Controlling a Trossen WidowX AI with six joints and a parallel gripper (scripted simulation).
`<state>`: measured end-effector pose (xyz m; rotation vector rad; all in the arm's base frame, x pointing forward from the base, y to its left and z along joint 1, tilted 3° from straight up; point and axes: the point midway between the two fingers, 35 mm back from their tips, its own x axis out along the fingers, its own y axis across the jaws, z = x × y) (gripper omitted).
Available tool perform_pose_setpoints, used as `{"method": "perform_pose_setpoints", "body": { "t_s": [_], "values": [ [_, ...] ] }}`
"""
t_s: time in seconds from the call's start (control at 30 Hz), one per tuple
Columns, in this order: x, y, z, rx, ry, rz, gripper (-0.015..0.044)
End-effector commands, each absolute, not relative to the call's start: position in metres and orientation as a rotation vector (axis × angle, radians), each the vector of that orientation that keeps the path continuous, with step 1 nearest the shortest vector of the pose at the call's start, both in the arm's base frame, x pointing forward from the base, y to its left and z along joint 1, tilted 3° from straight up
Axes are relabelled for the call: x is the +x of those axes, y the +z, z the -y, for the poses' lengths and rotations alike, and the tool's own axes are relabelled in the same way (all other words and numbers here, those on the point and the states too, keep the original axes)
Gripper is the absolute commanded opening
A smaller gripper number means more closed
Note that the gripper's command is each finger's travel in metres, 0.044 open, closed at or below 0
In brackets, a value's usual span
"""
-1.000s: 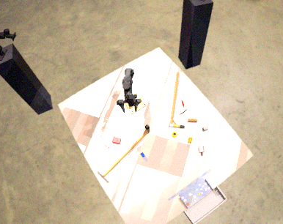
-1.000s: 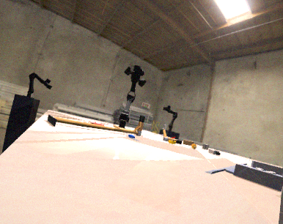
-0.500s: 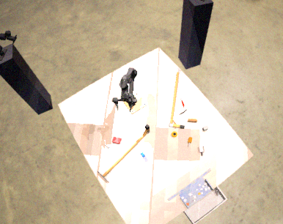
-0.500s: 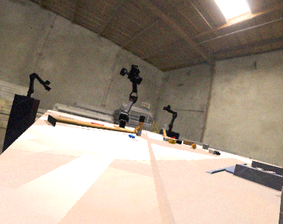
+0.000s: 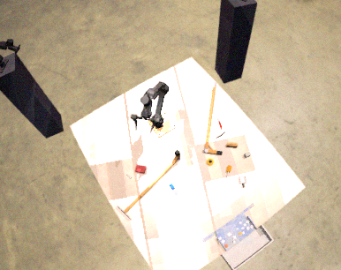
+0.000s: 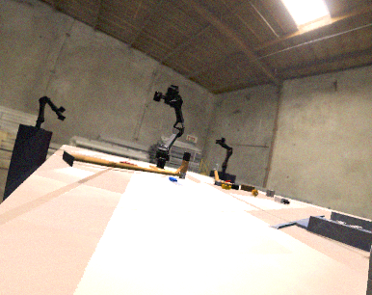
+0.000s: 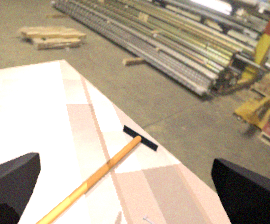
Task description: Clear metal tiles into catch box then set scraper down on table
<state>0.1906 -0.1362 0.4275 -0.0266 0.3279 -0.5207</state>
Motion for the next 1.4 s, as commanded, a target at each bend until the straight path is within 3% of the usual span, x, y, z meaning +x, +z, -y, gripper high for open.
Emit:
{"method": "perform_pose_setpoints", "body": {
  "t_s": [0.0,0.37,1.37],
  "values": [
    [0.180,0.429,0.141,0.030,-0.571,-0.319,0.0440],
    [0.157,0.428,0.154,0.154,-0.692,-0.305,0.0440],
    [0.157,0.427,0.154,0.156,-0.694,-0.304,0.0440]
  ]
}}
